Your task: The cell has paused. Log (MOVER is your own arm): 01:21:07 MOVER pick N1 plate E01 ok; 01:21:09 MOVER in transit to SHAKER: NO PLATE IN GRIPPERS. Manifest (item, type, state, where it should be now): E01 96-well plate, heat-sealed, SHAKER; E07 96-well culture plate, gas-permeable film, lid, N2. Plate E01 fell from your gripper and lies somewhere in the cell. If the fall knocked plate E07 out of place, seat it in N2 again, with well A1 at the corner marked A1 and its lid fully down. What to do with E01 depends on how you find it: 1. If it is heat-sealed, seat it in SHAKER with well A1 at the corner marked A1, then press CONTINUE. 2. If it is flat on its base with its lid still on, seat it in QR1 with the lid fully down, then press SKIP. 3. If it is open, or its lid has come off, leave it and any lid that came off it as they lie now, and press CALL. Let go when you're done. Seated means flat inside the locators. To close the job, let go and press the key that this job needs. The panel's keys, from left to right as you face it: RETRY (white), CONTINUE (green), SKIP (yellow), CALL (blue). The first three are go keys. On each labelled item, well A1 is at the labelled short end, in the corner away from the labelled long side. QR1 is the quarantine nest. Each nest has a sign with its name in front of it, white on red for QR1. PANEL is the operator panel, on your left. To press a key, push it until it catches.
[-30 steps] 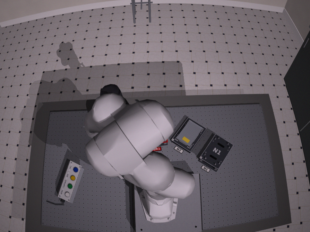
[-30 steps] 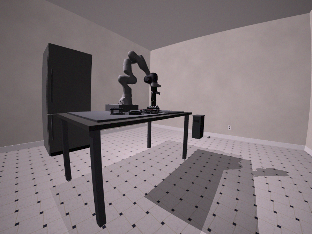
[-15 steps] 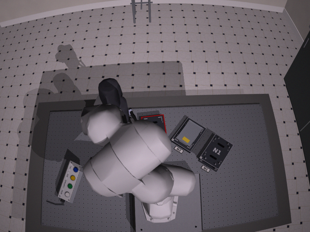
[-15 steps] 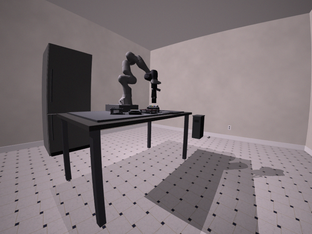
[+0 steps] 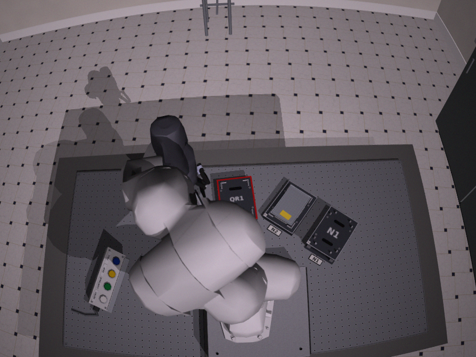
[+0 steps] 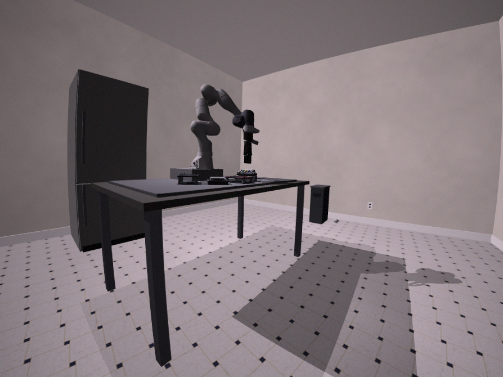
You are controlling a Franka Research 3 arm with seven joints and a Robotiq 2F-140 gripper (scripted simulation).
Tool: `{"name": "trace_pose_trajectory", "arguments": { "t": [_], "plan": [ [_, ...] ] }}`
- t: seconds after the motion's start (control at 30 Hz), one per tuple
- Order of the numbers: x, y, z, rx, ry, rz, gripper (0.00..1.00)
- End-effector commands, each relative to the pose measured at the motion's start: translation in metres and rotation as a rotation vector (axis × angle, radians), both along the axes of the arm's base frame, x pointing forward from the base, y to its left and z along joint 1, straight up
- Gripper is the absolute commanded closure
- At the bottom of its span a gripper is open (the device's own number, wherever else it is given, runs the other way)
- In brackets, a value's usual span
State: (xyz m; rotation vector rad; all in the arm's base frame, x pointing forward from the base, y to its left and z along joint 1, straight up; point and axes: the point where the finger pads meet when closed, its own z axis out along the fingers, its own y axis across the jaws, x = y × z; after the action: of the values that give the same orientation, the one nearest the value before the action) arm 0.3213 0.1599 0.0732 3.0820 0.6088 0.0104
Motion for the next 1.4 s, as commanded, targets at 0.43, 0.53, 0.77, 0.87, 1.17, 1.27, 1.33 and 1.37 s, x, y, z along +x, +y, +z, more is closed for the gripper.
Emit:
{"name": "trace_pose_trajectory", "arguments": {
  "t": [0.43,0.53,0.77,0.87,1.17,1.27,1.33,1.37],
  "plan": [
    [-0.0038,-0.0001,0.0001,0.000,0.012,0.012,0.90],
    [-0.0038,-0.0001,0.0001,0.000,0.012,0.012,0.90],
    [-0.0038,-0.0001,0.0001,0.000,0.012,0.012,0.90],
    [-0.0038,-0.0001,0.0001,0.000,0.012,0.012,0.90],
    [-0.0038,-0.0001,0.0001,0.000,0.012,0.012,0.90],
    [-0.0039,0.0003,0.0001,0.000,0.012,0.013,0.90],
    [-0.0044,0.0019,0.0002,0.000,0.011,0.017,0.90],
    [-0.0048,0.0033,0.0002,0.000,0.011,0.020,0.90]
  ]
}}
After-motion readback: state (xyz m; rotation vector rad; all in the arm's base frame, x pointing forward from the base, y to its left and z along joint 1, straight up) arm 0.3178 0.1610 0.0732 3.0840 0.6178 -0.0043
